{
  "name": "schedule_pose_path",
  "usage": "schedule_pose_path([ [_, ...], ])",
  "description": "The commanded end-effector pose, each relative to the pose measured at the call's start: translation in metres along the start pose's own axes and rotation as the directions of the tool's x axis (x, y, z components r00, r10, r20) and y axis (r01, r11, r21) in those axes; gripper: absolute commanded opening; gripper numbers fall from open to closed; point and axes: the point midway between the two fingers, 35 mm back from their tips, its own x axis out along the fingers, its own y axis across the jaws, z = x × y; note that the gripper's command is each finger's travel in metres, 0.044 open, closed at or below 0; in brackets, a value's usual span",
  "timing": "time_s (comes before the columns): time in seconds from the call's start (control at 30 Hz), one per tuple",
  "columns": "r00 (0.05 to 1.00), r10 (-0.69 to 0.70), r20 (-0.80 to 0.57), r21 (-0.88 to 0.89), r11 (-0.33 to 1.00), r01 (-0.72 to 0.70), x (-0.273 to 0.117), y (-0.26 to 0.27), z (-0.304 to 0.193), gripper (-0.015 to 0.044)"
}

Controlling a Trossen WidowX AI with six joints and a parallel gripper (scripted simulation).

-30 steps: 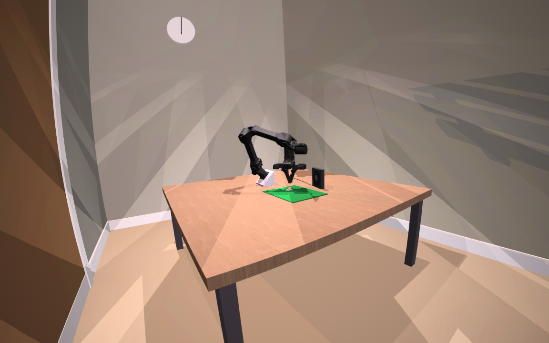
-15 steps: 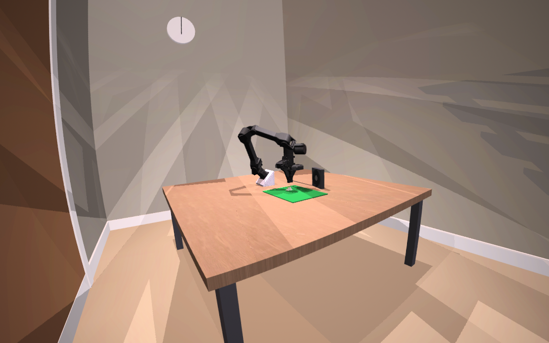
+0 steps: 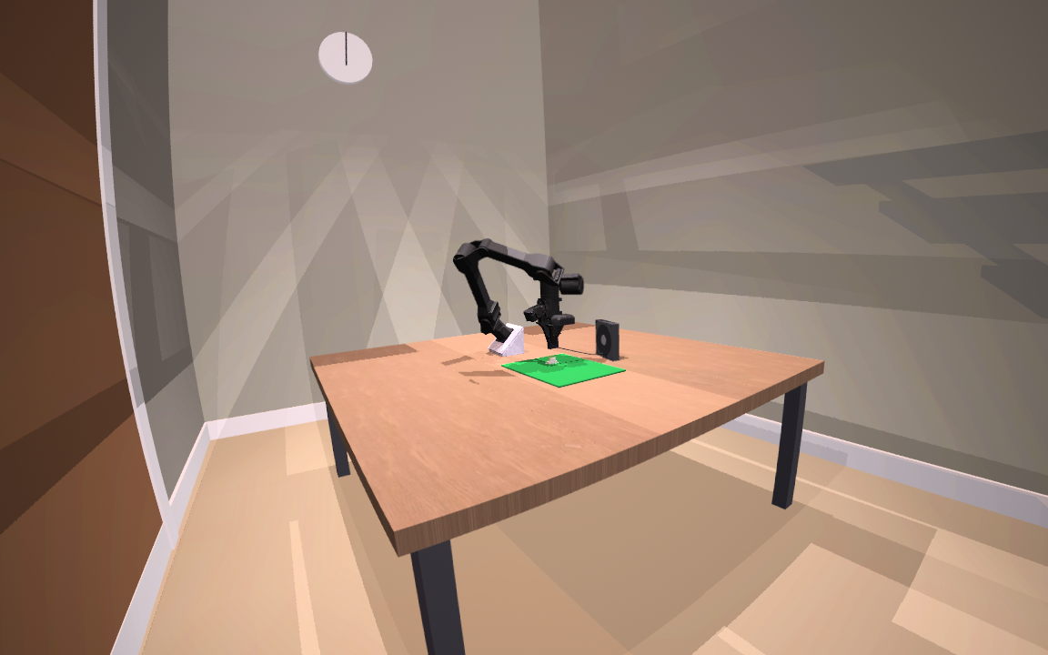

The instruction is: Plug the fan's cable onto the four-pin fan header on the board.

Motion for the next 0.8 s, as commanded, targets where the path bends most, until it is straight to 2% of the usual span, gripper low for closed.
schedule_pose_path([
  [0.0, 1.0, 0.001, -0.001, 0.013, 1.0, -0.001, -0.0028, -0.0008, 0.0038, 0.0],
  [0.77, 1.0, 0.001, 0.0, 0.01, 1.0, -0.001, -0.0034, 0.0001, 0.0081, 0.0],
])
